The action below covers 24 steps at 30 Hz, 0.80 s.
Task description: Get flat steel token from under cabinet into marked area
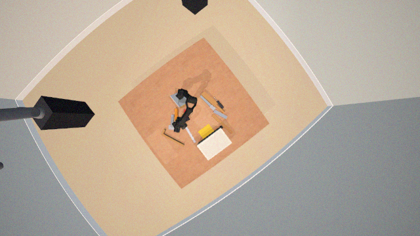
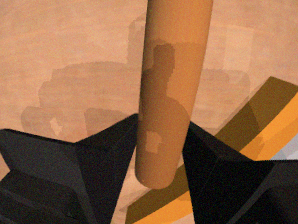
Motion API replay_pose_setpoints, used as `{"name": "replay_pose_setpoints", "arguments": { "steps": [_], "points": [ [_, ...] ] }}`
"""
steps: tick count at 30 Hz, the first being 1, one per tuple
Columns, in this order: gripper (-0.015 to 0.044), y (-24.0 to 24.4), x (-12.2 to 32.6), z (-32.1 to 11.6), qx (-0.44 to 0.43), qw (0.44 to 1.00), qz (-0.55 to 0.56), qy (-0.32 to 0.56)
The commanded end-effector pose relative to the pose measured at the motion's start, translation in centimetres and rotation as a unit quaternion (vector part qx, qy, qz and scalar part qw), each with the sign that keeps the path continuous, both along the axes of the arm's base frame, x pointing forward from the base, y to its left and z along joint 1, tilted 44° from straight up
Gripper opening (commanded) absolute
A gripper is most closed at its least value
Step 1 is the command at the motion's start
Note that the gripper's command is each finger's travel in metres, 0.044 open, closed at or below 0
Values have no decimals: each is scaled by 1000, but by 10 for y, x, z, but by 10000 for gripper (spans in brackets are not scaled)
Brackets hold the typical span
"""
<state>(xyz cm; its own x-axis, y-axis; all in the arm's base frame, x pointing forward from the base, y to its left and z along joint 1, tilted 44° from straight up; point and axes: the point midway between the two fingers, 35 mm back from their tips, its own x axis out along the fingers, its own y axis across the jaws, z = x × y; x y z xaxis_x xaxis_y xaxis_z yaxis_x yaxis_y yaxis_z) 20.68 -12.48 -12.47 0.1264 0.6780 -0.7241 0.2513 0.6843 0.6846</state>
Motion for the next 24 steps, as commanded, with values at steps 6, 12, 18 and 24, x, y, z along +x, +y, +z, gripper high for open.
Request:
{"name": "replay_pose_setpoints", "arguments": {
  "steps": [6,12,18,24],
  "points": [
    [0,-1,1,0,-6,999,26,-28],
    [0,-1,1,0,-9,998,43,-44],
    [0,-1,1,0,-12,996,61,-60],
    [0,-1,1,1,-15,994,74,-73]
  ]
}}
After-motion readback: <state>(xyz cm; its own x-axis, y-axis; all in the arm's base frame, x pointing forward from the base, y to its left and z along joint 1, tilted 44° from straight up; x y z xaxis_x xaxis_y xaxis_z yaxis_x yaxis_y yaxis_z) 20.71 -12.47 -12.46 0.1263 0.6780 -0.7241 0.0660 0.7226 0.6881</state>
